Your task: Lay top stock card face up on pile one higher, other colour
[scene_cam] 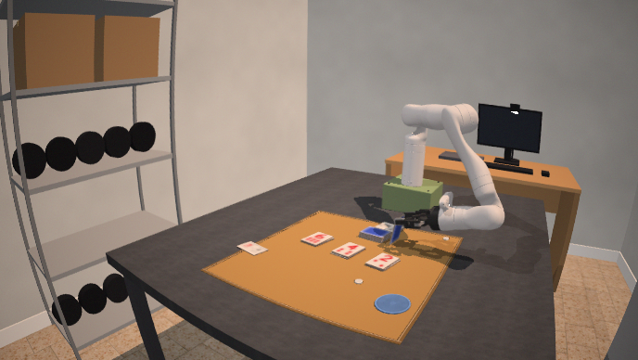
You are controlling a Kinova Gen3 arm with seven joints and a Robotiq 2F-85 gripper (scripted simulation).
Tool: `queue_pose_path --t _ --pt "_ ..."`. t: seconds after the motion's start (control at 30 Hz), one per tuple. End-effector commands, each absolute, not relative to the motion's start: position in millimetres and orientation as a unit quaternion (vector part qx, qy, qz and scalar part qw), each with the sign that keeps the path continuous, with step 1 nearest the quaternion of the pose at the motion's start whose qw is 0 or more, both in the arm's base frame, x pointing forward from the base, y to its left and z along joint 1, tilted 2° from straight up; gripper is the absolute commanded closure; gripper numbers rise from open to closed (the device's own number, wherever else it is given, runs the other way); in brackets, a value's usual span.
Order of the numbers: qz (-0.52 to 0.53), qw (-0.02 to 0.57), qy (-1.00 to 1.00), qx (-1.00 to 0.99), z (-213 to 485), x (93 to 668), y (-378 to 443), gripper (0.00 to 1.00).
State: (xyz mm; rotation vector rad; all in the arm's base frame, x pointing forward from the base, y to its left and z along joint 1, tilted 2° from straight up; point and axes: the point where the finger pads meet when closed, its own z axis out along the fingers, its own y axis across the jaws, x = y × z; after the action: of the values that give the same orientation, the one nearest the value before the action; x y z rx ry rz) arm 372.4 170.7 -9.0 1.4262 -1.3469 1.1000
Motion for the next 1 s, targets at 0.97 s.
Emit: queue_pose_path --t 0.97 --pt "0.441 0.432 -0.54 0.572 -13.8 372.1 169.1 0.29"
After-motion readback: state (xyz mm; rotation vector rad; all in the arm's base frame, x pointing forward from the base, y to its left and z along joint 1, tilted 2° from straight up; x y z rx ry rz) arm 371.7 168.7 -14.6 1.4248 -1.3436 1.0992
